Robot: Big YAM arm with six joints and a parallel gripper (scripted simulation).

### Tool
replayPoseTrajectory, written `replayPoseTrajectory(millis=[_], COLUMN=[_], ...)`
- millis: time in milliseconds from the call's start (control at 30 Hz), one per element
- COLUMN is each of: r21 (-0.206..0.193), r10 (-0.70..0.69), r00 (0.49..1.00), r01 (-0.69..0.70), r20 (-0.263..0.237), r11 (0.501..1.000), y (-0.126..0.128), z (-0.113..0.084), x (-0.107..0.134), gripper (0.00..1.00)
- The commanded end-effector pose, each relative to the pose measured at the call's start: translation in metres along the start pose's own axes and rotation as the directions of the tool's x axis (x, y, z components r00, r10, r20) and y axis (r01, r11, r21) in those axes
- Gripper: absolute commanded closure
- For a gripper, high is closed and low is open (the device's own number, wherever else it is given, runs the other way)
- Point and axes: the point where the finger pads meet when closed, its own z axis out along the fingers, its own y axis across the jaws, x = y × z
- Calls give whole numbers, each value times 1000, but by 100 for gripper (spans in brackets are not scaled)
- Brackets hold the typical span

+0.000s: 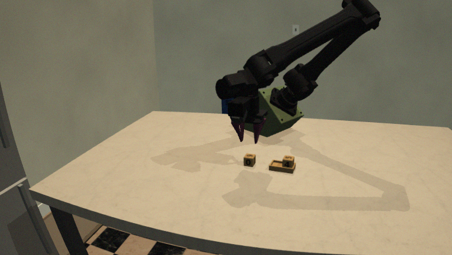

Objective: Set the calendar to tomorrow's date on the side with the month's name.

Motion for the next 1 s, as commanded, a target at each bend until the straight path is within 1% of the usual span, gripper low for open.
replayPoseTrajectory(millis=[0,133,233,267,300,967], r21=[19,22,23,18,14,12], r10=[-58,-59,-59,-70,-69,-65], r00=[998,998,998,997,997,998], r01=[58,58,58,69,69,65], r20=[35,34,33,24,19,17], r11=[998,998,998,997,998,998], y=[-4,-4,-4,0,1,0], z=[-26,-37,-38,-35,-33,-32], x=[-18,-18,-18,-18,-16,-15], gripper=[53,53,53,53,0,0])
